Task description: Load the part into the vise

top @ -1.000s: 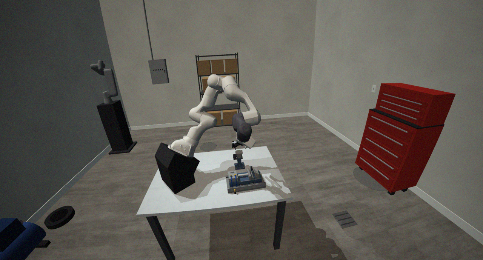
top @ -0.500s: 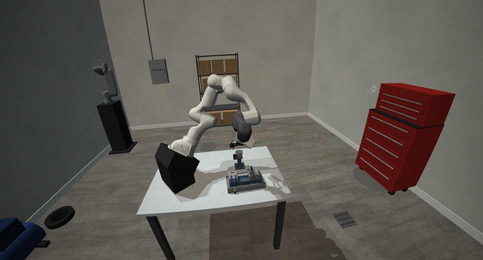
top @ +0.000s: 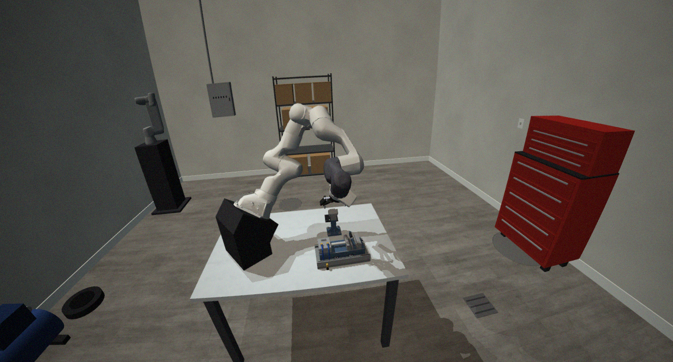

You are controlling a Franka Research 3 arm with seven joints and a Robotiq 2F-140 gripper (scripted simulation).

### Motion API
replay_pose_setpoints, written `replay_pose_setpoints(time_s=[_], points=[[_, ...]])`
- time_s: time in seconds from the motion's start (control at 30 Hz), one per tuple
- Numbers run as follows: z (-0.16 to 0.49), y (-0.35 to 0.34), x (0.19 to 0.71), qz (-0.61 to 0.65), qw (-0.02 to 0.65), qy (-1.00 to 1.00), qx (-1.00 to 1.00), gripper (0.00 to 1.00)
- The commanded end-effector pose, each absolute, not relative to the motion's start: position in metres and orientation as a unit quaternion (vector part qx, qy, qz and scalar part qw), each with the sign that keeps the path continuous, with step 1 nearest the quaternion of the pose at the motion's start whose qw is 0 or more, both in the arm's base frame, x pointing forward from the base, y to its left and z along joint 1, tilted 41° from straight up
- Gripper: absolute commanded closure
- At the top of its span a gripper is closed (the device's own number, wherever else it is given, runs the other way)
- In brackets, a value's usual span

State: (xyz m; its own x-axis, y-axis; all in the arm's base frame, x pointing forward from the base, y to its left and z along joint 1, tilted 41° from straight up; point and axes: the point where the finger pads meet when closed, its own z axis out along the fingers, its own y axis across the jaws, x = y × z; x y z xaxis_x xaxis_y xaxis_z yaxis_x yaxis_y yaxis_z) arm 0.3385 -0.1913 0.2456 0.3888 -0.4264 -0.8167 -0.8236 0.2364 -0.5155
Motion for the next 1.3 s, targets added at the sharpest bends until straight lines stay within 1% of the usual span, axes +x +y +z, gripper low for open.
replay_pose_setpoints(time_s=[0.0,0.7,1.27], points=[[0.246,-0.188,0.337,0.177,0.581,0.525,-0.597,0.24],[0.244,-0.173,0.334,0.195,0.562,0.515,-0.617,0.24],[0.242,-0.149,0.328,0.223,0.530,0.496,-0.650,0.24]])
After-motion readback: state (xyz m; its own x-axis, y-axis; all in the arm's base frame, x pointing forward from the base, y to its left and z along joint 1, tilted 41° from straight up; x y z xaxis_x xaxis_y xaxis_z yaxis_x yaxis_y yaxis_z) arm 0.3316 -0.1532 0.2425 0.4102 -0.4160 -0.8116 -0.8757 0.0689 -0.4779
